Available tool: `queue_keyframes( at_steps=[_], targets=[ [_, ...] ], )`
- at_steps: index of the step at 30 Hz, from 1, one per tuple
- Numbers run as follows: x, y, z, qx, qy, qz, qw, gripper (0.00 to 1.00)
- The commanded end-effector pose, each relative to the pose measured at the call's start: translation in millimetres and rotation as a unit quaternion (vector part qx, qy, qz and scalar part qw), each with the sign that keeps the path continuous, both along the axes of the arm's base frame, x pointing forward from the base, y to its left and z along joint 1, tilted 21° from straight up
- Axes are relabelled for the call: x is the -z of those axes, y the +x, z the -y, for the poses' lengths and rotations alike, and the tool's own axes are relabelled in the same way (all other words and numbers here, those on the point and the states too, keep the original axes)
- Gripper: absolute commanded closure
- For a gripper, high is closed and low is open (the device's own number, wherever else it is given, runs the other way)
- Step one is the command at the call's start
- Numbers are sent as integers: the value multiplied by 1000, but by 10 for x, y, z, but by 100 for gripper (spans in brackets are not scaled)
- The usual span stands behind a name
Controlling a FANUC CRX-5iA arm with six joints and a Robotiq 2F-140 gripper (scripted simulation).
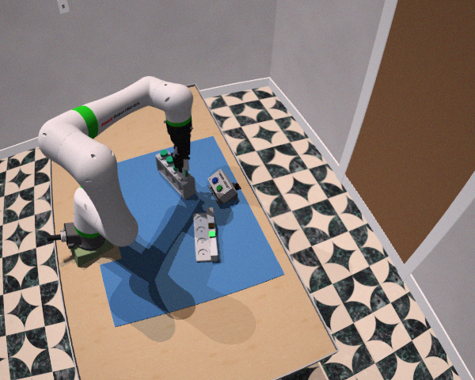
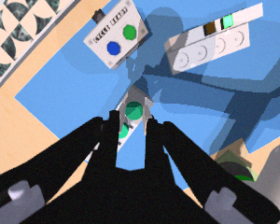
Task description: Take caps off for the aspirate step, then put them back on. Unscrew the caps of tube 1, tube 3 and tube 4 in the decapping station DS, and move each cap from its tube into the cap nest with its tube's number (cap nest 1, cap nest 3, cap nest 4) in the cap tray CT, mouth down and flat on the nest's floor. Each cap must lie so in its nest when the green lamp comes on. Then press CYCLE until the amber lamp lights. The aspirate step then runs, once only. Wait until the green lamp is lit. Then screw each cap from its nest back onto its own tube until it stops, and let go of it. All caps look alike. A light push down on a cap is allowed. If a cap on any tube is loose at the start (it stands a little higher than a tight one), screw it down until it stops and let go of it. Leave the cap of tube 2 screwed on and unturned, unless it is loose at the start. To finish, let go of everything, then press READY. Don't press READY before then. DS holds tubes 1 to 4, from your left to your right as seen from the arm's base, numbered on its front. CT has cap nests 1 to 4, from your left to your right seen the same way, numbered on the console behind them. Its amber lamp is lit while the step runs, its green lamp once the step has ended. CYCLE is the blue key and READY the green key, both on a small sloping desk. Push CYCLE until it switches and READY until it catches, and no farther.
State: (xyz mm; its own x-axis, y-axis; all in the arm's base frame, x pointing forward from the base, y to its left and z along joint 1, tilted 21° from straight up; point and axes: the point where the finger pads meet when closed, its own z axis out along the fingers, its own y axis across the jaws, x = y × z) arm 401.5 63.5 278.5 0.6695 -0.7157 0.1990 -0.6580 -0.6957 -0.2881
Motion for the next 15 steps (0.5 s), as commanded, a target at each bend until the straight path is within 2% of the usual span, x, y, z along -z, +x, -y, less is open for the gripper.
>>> queue_keyframes(
  at_steps=[1, 9, 10, 15],
  targets=[
    [8, 5, -1, 0, 0, 0, 1000, 100],
    [8, 5, -1, 0, 0, 0, 1000, 100],
    [8, 5, -1, 0, 0, 0, 1000, 65],
    [8, 5, -1, 0, 0, 0, 1000, 65]
  ],
)
